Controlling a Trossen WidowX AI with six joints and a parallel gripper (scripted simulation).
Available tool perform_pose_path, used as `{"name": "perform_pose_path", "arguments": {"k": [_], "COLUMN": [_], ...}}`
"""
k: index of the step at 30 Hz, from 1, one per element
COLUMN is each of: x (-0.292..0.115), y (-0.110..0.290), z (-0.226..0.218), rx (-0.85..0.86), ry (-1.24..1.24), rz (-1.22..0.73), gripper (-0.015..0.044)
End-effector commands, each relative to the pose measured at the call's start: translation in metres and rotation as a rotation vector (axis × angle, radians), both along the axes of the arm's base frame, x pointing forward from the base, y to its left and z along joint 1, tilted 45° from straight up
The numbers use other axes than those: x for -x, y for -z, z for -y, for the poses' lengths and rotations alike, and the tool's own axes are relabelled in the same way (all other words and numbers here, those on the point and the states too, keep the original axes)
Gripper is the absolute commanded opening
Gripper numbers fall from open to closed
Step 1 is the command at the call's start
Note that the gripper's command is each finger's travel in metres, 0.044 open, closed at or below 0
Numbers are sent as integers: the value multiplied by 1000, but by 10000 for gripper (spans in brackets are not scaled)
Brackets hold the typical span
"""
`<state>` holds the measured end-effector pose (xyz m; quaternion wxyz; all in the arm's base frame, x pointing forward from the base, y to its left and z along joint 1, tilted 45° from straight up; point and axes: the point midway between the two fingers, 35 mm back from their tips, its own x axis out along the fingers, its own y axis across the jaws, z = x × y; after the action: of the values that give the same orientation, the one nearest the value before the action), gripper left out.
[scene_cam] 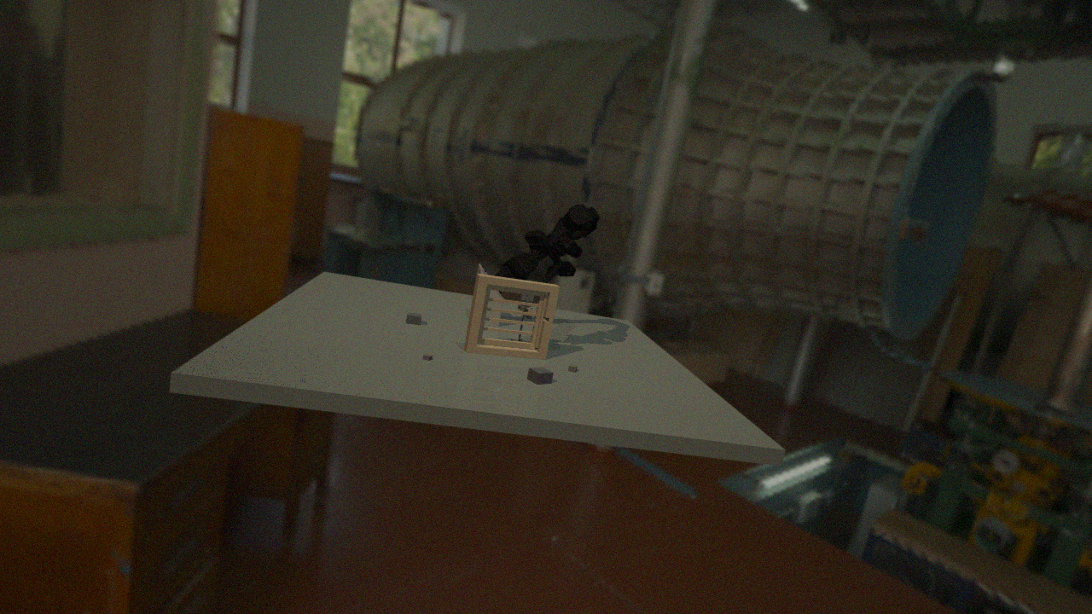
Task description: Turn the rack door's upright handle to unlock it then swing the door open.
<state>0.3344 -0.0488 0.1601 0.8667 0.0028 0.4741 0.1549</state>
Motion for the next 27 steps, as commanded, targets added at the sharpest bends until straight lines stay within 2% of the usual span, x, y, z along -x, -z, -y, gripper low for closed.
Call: {"name": "perform_pose_path", "arguments": {"k": [1,15,24,27], "x": [6,26,33,33], "y": [8,22,18,18], "z": [4,13,20,21], "rx": [-69,-341,-542,-557], "ry": [-33,-84,-86,-86], "rz": [-96,-337,-438,-444], "gripper": [287,287,287,287]}}
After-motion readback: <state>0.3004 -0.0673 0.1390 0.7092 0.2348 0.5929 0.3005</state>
